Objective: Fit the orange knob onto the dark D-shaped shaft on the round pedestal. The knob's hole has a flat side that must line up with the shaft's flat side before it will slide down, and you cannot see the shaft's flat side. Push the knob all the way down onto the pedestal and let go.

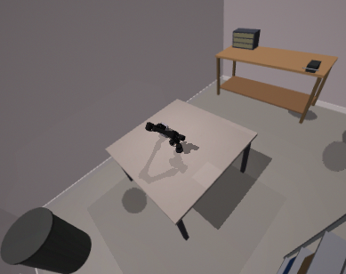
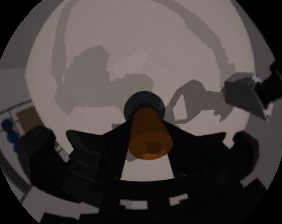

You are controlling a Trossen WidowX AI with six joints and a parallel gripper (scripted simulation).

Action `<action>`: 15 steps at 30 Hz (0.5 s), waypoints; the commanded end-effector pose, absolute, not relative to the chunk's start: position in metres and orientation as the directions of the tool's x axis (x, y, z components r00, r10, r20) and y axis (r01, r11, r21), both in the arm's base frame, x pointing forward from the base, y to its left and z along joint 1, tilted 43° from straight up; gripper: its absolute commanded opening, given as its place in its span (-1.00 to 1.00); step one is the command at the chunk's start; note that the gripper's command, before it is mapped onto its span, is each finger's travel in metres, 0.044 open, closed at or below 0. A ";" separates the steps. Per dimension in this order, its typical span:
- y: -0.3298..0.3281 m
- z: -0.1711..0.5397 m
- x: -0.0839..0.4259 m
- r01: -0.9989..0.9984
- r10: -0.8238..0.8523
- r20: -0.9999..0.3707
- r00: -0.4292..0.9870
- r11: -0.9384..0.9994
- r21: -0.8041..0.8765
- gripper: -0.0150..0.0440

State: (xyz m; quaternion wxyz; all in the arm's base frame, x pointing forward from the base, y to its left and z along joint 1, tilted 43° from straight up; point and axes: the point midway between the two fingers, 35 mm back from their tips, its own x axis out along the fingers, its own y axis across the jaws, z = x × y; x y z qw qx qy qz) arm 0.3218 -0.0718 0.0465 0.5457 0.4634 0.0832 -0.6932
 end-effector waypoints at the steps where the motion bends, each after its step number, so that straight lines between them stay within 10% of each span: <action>1: -0.072 0.047 0.322 0.833 -0.679 -0.733 0.025 -0.391 0.391 -0.49; 5: -0.072 0.047 0.322 0.833 -0.679 -0.733 0.025 -0.391 0.391 -0.49; 15: -0.072 0.047 0.322 0.833 -0.679 -0.733 0.025 -0.391 0.391 0.40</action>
